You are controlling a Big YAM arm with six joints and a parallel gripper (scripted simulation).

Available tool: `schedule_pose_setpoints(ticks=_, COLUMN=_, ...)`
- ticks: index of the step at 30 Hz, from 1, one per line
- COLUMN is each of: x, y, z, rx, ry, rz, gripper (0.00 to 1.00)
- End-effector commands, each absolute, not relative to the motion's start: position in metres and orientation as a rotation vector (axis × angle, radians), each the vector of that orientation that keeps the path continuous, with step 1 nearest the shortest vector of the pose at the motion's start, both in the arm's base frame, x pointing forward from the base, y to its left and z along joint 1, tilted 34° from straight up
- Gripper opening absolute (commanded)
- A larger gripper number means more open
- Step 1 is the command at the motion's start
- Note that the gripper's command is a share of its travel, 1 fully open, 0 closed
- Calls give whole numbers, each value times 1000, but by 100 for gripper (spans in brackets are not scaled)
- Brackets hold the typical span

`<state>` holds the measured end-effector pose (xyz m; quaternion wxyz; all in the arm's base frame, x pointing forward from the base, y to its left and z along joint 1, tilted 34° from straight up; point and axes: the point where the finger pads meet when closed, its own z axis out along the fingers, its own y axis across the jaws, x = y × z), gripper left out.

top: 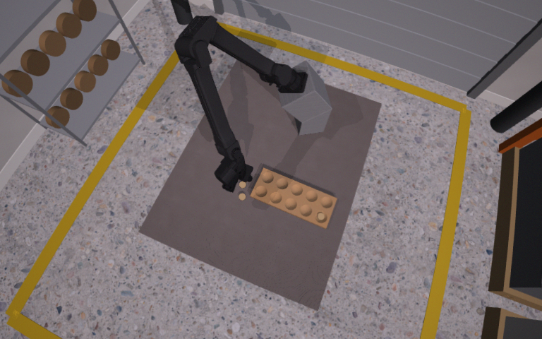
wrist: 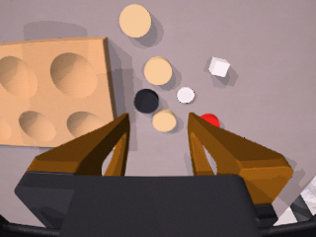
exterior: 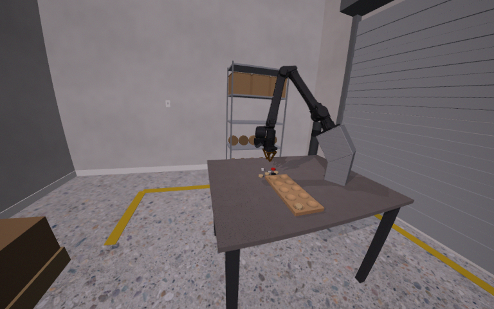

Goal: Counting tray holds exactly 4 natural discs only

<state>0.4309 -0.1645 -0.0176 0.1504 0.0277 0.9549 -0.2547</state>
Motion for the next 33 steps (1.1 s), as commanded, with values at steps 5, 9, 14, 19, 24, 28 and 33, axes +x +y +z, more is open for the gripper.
schedule_pose_setpoints(ticks=5, x=444, y=-168, z=-13, rx=72, ry=2714, rz=-736, gripper=45)
schedule_pose_setpoints(ticks=9, x=443, y=-173, z=-17, rx=81, ry=2720, rz=-737, gripper=45)
schedule_pose_setpoints(ticks=14, x=443, y=-173, z=-20, rx=77, ry=2722, rz=-736, gripper=45)
schedule_pose_setpoints(ticks=19, x=445, y=-176, z=-23, rx=81, ry=2721, rz=-736, gripper=45)
schedule_pose_setpoints(ticks=24, x=445, y=-179, z=-28, rx=80, ry=2724, rz=-736, gripper=45)
schedule_pose_setpoints(ticks=28, x=448, y=-181, z=-32, rx=79, ry=2722, rz=-736, gripper=45)
schedule_pose_setpoints(ticks=33, x=453, y=-180, z=-26, rx=74, ry=2700, rz=-736, gripper=45)
